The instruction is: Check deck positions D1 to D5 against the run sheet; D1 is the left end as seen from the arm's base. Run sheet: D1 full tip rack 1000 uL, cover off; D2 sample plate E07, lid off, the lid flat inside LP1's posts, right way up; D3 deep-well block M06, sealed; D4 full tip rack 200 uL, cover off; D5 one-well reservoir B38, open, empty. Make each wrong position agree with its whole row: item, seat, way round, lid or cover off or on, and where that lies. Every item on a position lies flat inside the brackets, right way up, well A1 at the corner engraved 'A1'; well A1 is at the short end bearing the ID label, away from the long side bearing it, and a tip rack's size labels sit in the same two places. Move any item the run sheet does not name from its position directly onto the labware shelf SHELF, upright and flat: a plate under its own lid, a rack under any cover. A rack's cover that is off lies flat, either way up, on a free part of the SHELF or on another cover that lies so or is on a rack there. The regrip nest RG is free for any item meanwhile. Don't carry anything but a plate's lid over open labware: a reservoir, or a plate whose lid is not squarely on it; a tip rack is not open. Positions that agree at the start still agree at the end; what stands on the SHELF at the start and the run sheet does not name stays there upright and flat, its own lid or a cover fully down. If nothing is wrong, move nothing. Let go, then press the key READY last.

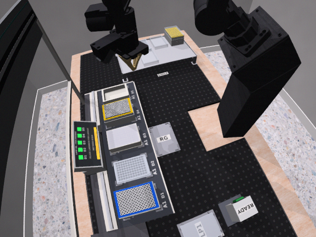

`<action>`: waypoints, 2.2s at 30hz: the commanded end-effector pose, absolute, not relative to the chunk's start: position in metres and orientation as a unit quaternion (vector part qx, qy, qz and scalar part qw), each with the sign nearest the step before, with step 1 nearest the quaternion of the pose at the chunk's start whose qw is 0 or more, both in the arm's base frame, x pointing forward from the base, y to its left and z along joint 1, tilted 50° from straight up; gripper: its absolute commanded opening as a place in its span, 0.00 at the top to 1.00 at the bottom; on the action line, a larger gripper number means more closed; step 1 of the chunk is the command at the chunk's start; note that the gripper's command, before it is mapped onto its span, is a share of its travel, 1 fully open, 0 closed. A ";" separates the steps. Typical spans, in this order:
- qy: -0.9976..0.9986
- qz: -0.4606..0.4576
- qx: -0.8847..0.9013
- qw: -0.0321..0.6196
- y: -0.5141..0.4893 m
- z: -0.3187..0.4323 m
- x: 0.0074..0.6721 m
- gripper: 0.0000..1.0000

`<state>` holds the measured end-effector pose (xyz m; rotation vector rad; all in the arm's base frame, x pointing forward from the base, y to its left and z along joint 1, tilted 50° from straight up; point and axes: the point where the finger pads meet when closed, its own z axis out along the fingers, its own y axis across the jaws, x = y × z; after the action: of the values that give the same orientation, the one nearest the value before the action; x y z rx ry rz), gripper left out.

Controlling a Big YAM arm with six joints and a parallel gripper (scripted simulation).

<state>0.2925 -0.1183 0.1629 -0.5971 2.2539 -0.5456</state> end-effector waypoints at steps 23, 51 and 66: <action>0.799 -0.298 -0.416 0.316 -0.132 0.128 0.255 1.00; 0.741 -0.325 -0.515 0.282 -0.018 0.099 0.264 1.00; 0.714 -0.339 -0.548 0.275 0.044 0.096 0.273 1.00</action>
<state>0.2605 0.0364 0.0814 -1.5696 1.9051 -0.9269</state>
